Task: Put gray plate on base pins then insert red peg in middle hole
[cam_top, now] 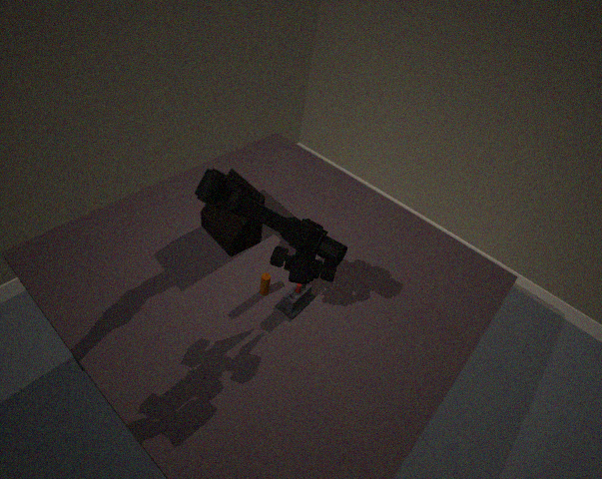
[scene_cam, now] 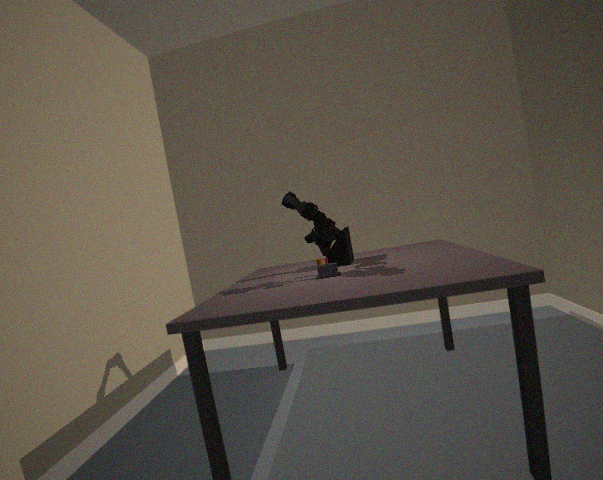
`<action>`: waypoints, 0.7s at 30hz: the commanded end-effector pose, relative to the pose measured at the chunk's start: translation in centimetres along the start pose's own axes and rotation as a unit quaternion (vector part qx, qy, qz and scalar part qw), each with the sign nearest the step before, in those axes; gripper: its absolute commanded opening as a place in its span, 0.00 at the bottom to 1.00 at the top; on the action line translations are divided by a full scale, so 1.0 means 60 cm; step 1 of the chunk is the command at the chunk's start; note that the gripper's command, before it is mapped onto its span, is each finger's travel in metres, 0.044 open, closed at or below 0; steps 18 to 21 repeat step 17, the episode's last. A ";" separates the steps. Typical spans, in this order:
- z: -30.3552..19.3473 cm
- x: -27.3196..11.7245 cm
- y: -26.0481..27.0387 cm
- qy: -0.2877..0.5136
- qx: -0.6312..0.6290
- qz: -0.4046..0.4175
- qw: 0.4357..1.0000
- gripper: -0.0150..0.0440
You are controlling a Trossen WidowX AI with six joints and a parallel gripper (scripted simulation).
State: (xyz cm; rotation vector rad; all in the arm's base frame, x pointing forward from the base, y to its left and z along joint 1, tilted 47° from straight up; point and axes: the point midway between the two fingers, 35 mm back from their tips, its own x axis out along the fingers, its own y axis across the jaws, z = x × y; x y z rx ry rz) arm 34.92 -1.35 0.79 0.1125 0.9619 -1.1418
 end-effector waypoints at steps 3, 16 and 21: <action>0.000 -0.008 0.000 -0.002 0.001 0.000 1.000 0.51; -0.001 -0.021 -0.001 -0.002 0.001 0.000 1.000 0.51; -0.001 -0.022 -0.001 -0.002 0.001 0.000 1.000 0.51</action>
